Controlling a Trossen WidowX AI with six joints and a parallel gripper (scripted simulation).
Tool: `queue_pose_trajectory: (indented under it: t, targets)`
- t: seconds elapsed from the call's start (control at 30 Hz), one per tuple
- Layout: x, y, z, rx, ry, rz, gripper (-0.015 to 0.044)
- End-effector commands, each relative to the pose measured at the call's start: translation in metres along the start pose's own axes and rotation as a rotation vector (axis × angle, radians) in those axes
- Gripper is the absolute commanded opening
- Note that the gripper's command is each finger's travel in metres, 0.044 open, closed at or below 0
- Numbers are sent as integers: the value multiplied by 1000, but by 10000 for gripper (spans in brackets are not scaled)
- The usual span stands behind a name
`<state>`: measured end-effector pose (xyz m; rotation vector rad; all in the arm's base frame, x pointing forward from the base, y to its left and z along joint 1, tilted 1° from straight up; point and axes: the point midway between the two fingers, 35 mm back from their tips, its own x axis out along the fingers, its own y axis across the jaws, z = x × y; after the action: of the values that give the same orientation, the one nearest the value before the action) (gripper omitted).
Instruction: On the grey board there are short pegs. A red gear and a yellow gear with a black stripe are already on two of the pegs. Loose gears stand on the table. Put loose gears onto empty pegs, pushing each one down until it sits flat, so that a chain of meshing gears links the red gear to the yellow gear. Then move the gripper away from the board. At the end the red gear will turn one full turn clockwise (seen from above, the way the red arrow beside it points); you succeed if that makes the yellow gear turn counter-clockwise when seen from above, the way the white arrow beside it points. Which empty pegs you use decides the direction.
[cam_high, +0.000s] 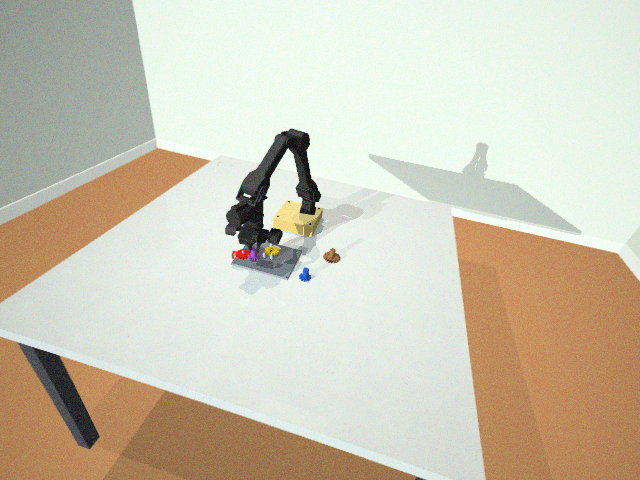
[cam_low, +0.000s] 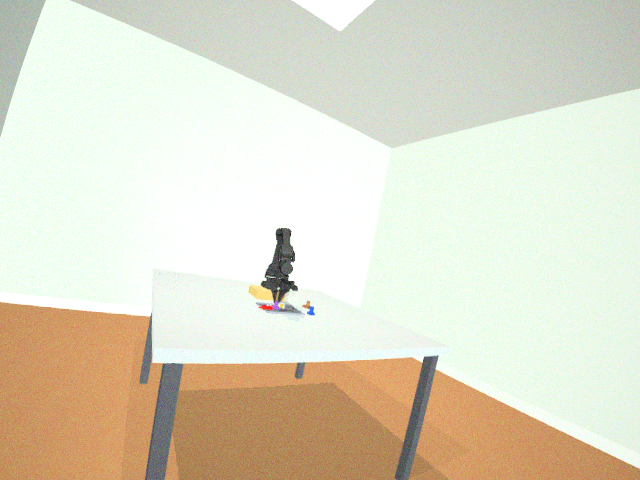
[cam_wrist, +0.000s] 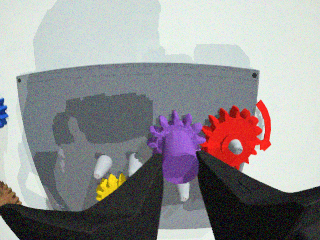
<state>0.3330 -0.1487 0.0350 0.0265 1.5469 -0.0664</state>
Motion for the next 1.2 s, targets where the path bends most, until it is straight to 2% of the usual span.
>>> queue_pose_trajectory:
  t: [0.0,0.23,0.4,0.43,0.6,0.8,0.93,1.03,1.17]
  targets:
    - [2,0,-1,101,2,0,0]
    - [2,0,0,74,2,0,0]
    - [1,0,0,20,2,0,131]
    - [0,0,0,1,2,0,140]
    - [-9,0,0,-59,2,0,140]
    - [-46,0,0,-137,2,0,140]
    - [-47,0,0,-140,2,0,140]
    - [-41,24,10,-116,6,6,219]
    - [-40,93,31,-87,1,11,324]
